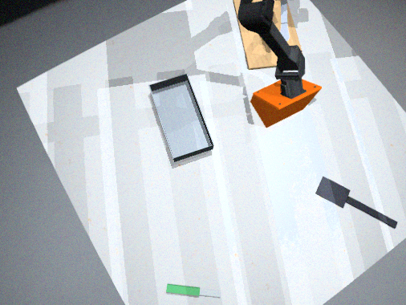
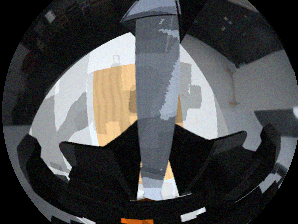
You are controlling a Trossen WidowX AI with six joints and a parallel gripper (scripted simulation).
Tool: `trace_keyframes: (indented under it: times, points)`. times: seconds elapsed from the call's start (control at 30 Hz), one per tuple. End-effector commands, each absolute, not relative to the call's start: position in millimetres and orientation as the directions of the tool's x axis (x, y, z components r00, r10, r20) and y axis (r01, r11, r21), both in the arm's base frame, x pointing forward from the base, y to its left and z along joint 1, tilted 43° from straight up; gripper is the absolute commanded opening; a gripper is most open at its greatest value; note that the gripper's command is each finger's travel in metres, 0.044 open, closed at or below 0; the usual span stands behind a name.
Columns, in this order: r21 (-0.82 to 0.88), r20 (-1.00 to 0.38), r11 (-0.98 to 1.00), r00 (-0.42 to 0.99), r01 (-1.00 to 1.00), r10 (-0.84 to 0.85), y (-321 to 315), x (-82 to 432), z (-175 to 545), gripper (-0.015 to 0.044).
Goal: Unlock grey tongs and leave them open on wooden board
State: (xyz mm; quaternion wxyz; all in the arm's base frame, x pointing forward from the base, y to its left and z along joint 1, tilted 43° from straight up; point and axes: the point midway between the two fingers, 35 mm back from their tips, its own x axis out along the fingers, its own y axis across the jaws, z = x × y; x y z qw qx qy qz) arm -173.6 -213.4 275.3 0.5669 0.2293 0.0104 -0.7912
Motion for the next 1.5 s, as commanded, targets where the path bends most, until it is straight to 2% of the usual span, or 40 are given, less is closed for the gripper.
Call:
trace_keyframes:
  times: [0.0,0.47,0.97,1.47]
  points:
    - [0.251,-0.316,-0.358,-0.273,0.899,-0.909,-210,-174,277,-0.015]
    - [0.256,-0.099,-0.334,-0.319,0.907,-0.943,-197,-167,278,-0.015]
    - [0.223,0.107,-0.277,-0.306,0.935,-0.946,-180,-147,271,-0.015]
    - [0.218,0.125,-0.27,-0.301,0.938,-0.945,-179,-144,270,-0.015]
